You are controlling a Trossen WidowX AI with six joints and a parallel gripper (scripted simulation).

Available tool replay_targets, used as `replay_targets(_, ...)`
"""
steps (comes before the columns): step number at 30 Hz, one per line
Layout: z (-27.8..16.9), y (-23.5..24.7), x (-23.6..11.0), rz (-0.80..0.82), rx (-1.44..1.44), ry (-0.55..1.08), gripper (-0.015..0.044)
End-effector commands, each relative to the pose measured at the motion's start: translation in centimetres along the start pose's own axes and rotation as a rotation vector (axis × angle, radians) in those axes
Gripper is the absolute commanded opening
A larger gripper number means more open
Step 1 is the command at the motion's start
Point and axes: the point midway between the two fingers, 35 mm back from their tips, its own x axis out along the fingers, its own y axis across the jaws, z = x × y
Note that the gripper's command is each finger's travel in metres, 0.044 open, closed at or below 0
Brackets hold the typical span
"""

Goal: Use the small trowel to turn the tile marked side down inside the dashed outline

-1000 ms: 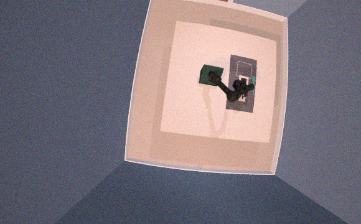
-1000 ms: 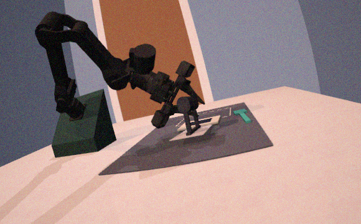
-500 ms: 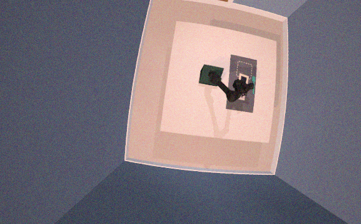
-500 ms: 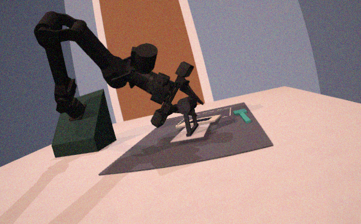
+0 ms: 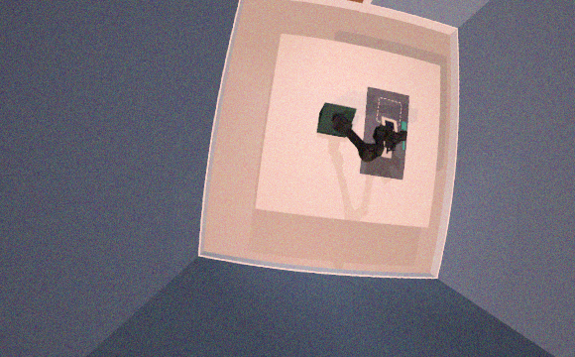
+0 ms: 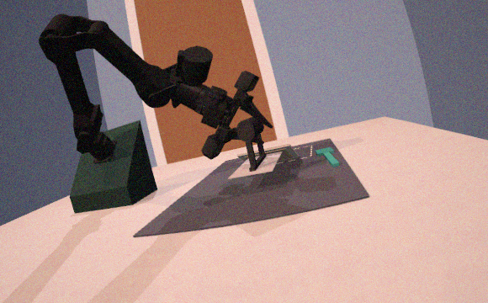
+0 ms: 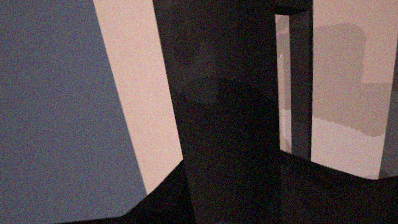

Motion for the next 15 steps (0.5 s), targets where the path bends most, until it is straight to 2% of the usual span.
replay_targets(1, -0.6, 1.5, -0.8, 0.027, 0.009, 0.003, 0.0)
replay_targets(15, -3.0, 3.0, -2.0, 0.027, 0.011, 0.005, 0.0)
